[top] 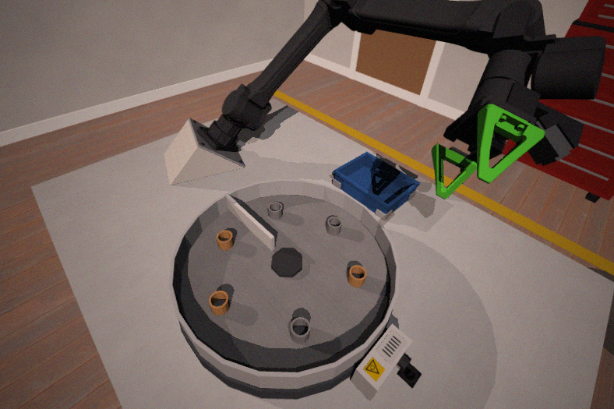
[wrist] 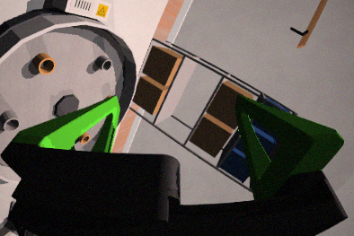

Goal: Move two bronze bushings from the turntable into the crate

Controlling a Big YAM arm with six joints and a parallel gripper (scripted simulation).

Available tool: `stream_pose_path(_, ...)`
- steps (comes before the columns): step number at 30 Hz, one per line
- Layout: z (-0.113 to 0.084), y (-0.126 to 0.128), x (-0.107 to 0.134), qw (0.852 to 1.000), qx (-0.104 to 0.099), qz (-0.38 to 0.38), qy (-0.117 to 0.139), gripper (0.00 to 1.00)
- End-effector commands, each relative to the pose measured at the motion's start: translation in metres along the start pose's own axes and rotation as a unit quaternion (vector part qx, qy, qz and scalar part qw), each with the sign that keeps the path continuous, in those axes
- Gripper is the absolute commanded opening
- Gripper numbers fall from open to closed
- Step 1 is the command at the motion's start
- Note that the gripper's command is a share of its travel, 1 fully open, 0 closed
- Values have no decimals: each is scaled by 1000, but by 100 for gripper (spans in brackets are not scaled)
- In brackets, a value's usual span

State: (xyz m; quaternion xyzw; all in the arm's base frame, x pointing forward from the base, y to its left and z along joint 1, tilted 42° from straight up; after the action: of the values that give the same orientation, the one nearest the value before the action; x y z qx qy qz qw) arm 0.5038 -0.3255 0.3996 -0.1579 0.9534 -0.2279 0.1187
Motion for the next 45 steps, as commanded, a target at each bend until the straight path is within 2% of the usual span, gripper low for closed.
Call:
stream_pose_path(1, -4, -4, 2, 1000, 4, 3, -2, 100)
stream_pose_path(17, -4, -4, 2, 1000, 4, 3, -2, 100)
stream_pose_path(18, -9, -9, 2, 1000, 10, 6, -6, 100)
stream_pose_path(20, 12, -5, 21, 1000, -18, 4, 12, 100)
stream_pose_path(22, 39, 2, 44, 998, -61, 6, 21, 100)
stream_pose_path(24, 50, 13, 62, 991, -128, 17, 26, 100)
stream_pose_path(26, 57, 28, 79, 976, -212, 41, 19, 100)
stream_pose_path(29, 76, 31, 111, 979, -197, 41, 11, 100)
stream_pose_path(30, 87, 43, 123, 966, -251, 60, 8, 100)
stream_pose_path(31, 96, 45, 136, 966, -251, 60, 8, 100)
stream_pose_path(32, 102, 56, 151, 952, -296, 82, -3, 100)
stream_pose_path(34, 102, 56, 151, 952, -296, 82, -3, 100)
stream_pose_path(35, 118, 73, 193, 938, -331, 106, -21, 100)
stream_pose_path(36, 120, 75, 207, 940, -324, 105, -23, 100)
stream_pose_path(37, 130, 89, 217, 918, -372, 133, -35, 100)
stream_pose_path(38, 132, 102, 229, 894, -415, 162, -47, 100)
stream_pose_path(39, 139, 108, 243, 899, -405, 160, -51, 100)
stream_pose_path(40, 140, 121, 257, 878, -437, 186, -65, 100)
stream_pose_path(41, 142, 132, 271, 862, -457, 208, -79, 100)
stream_pose_path(42, 147, 140, 286, 865, -451, 205, -80, 100)
stream_pose_path(43, 148, 153, 301, 850, -469, 224, -91, 100)
stream_pose_path(44, 150, 164, 316, 841, -477, 235, -99, 100)
stream_pose_path(45, 150, 169, 321, 836, -481, 242, -104, 100)
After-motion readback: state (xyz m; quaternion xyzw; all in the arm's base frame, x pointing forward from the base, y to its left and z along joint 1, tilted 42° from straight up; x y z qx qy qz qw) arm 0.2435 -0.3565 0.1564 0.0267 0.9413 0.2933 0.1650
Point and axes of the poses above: the point where the finger pads meet when closed, its own z axis out along the fingers, its own y axis across the jaws, x = y × z, the point moved 7 cm from there along -z, back along the fingers, and after that the axes turned 10 degrees about -z, right-handed, at the moved point
